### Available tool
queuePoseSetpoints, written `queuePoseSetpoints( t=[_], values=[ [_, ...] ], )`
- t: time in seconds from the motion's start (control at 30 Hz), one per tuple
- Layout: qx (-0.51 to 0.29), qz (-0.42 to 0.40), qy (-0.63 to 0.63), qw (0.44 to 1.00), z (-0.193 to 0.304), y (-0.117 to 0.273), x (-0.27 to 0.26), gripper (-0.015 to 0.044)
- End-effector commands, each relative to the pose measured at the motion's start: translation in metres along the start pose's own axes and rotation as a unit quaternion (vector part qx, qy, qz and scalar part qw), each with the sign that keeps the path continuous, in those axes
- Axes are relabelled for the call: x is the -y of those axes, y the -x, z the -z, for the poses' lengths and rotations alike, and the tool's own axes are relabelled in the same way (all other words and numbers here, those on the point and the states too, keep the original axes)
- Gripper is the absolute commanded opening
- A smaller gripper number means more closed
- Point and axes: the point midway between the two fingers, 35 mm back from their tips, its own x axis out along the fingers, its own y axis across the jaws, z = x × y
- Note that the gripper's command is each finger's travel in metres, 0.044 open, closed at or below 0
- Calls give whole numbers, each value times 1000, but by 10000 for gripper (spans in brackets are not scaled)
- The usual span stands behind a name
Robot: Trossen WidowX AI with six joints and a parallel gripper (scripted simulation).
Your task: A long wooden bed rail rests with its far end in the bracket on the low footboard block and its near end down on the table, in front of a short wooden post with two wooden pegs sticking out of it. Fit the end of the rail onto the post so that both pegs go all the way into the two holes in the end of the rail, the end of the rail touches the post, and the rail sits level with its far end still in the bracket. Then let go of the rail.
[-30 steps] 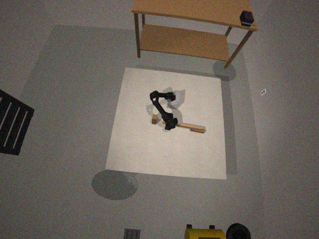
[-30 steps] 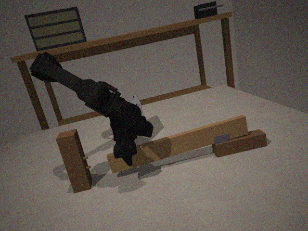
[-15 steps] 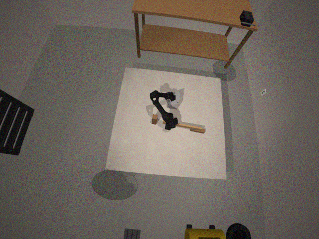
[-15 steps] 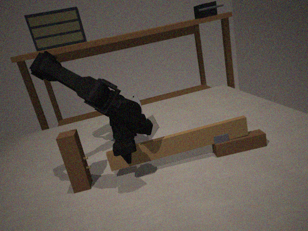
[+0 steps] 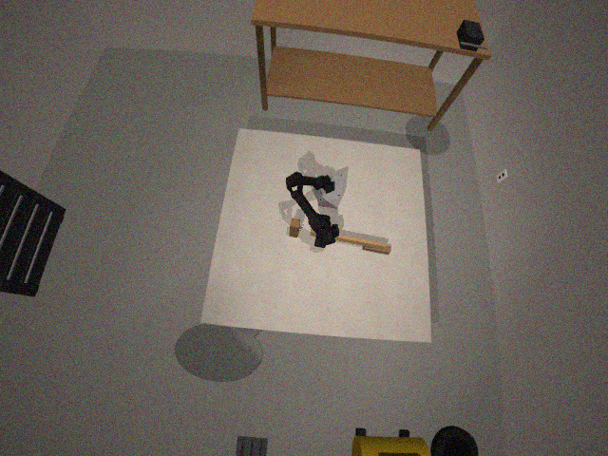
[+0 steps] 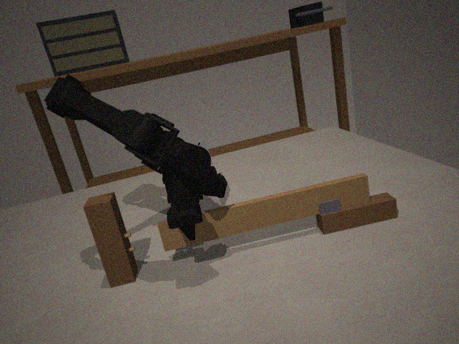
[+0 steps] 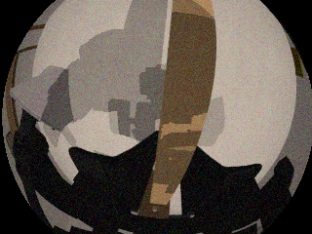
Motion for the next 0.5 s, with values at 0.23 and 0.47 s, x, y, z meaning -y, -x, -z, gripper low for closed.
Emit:
queuePoseSetpoints(
  t=[0.23,0.47],
  values=[
    [8,5,-2,1000,-2,11,3,0],
    [8,5,-2,1000,-2,8,3,0]
  ],
)
